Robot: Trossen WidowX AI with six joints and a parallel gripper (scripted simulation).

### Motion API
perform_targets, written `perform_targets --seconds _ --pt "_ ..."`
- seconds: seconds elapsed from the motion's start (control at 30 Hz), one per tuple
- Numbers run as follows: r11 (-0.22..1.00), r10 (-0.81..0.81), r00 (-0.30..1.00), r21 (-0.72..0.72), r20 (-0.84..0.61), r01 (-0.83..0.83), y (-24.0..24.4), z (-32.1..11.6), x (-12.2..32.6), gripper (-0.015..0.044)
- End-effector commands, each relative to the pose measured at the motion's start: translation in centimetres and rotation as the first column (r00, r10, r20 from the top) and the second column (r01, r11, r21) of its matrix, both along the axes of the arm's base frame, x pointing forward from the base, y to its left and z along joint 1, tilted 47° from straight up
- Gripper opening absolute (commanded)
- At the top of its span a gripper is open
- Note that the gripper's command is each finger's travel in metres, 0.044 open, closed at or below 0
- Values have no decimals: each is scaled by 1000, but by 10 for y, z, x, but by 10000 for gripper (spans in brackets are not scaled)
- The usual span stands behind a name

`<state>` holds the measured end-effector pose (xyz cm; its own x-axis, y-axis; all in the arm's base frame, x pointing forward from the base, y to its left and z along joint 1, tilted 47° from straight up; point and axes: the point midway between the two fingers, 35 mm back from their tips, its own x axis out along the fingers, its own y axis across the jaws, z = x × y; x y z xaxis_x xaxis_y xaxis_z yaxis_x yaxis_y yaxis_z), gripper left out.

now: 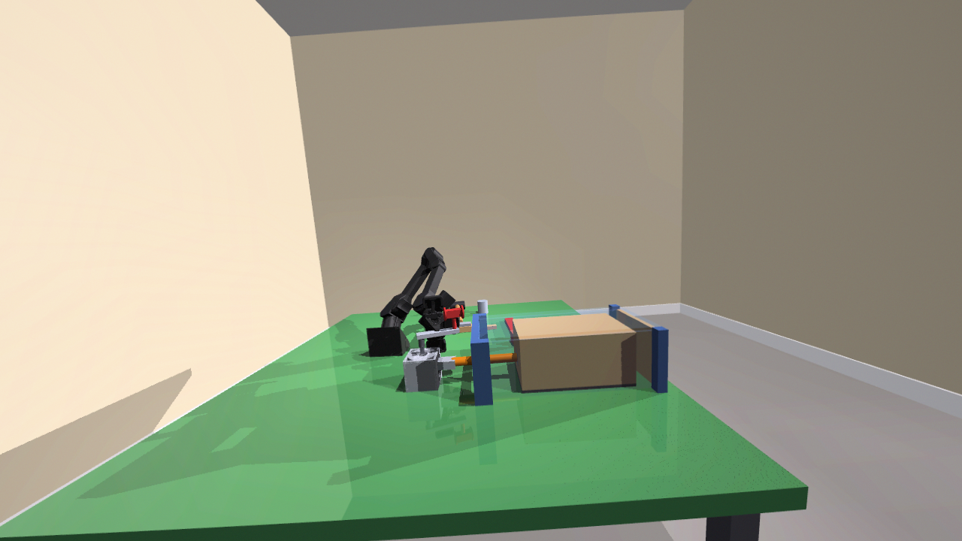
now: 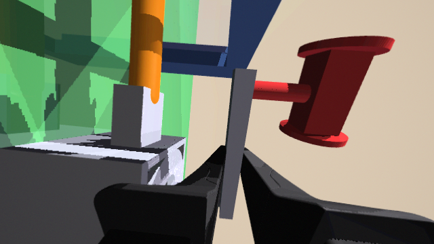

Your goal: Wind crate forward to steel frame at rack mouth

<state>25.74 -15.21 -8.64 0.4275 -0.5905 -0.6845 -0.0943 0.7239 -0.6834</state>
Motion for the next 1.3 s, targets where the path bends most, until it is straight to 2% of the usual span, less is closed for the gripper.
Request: perform_targets --seconds 0.0,1.27 --pt "1000 -13 1000 -9 7 13 -1 2 -2 0" --pt "1000 8 1000 2 8 -8 8 -7 -5 0"
